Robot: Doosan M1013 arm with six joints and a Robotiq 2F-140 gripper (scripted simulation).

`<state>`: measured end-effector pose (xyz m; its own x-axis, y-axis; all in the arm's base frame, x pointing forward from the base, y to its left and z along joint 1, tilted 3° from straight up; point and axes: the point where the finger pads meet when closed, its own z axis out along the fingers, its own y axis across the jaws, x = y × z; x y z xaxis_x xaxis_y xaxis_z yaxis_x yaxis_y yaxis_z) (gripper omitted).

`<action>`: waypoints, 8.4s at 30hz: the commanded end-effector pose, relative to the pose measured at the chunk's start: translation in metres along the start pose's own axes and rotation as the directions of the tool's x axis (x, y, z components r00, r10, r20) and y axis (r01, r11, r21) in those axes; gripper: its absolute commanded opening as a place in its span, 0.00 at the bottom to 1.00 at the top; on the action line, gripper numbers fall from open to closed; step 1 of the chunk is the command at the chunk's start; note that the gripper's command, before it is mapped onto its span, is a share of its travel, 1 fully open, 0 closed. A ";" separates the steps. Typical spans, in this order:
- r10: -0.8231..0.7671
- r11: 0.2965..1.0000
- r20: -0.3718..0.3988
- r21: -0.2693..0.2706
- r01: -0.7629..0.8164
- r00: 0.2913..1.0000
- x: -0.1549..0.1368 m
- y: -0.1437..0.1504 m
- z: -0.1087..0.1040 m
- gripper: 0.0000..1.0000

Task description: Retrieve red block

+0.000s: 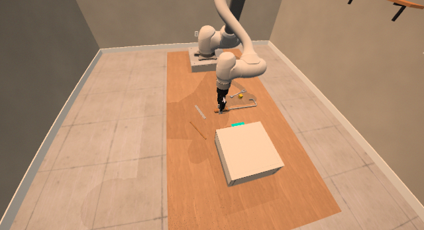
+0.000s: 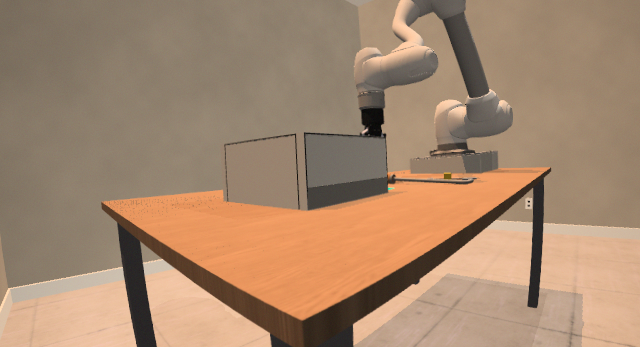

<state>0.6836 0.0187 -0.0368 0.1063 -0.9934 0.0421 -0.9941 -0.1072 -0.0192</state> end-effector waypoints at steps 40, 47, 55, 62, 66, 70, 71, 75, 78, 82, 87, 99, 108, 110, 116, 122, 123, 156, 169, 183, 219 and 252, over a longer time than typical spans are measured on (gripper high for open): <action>0.151 0.988 0.000 0.000 -0.151 0.988 0.004 0.010 -0.004 0.00; 0.290 0.957 0.000 0.000 -0.290 0.957 0.008 0.019 -0.004 0.00; 0.433 0.901 0.000 0.000 -0.433 0.901 0.013 0.029 -0.004 0.00; 0.609 0.793 0.000 0.000 -0.609 0.793 0.019 0.043 -0.004 0.00; 0.657 0.754 0.000 0.000 -0.657 0.754 0.020 0.047 -0.004 0.00; 0.745 0.667 0.000 0.000 -0.745 0.667 0.024 0.055 -0.004 0.00; 0.766 0.643 0.000 0.000 -0.766 0.643 0.025 0.057 -0.004 0.00; 0.838 0.545 0.000 0.000 -0.838 0.545 0.028 0.065 -0.004 0.00; 0.883 0.469 0.000 0.000 -0.883 0.469 0.031 0.071 -0.004 0.00; 0.919 0.394 0.000 0.000 -0.919 0.394 0.033 0.076 -0.004 0.00; 0.954 0.299 0.000 0.000 -0.954 0.299 0.036 0.083 -0.004 0.00; 0.995 0.099 0.000 0.000 -0.995 0.099 0.042 0.097 -0.004 0.00; 1.000 0.026 0.000 0.000 -1.000 0.026 0.044 0.101 -0.004 0.00; 1.000 0.017 0.000 0.000 -1.000 0.017 0.044 0.102 -0.004 0.00; 1.000 0.006 0.000 0.000 -1.000 0.006 0.045 0.103 -0.004 0.00; 1.000 0.005 0.000 0.000 -1.000 0.005 0.045 0.103 -0.004 0.00; 1.000 0.005 0.000 0.000 -1.000 0.005 0.045 0.103 -0.004 0.00; 1.000 0.005 0.000 0.000 -1.000 0.005 0.045 0.103 -0.004 0.00; 1.000 0.005 0.000 0.000 -1.000 0.005 0.045 0.101 -0.004 0.00; 1.000 0.005 0.000 0.000 -1.000 0.005 0.045 0.090 -0.004 0.00; 1.000 0.005 0.000 0.000 -1.000 0.005 0.044 0.021 -0.004 0.00; 1.000 0.005 0.000 0.000 -1.000 0.005 0.044 -0.068 -0.004 0.00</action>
<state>0.7540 -0.0176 -0.0298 -0.9936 -0.1116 -0.0192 -0.1107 0.9930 -0.0421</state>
